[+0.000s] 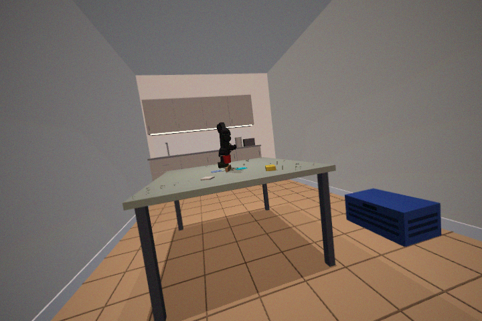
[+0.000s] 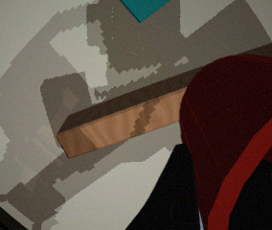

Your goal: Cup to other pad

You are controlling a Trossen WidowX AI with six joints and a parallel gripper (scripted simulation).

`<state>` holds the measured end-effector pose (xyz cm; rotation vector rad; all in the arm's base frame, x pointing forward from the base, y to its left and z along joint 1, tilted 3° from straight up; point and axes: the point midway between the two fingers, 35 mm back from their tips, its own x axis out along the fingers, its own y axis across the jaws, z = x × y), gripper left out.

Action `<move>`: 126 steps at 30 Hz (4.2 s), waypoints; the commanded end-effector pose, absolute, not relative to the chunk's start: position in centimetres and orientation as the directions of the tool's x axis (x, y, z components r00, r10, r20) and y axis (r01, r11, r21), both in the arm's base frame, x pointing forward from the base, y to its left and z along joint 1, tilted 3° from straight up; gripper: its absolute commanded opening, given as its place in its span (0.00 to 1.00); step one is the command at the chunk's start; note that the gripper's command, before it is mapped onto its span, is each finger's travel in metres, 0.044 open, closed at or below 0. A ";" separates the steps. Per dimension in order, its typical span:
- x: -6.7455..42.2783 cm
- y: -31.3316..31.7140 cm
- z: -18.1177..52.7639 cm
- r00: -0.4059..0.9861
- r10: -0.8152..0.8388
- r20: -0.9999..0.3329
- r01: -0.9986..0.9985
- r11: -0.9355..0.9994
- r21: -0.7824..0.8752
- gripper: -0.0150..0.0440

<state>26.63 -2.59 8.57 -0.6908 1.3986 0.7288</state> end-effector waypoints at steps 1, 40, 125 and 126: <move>27.0 -1.9 8.5 0.026 0.051 -0.998 -0.791 0.611 0.010 0.25; 31.0 6.3 9.4 0.029 0.058 -0.998 -0.791 0.611 0.012 0.25; 31.8 8.2 4.9 0.034 0.058 -0.998 -0.794 0.608 0.008 0.47; 31.8 8.2 5.0 0.034 0.058 -0.998 -0.794 0.608 0.008 0.47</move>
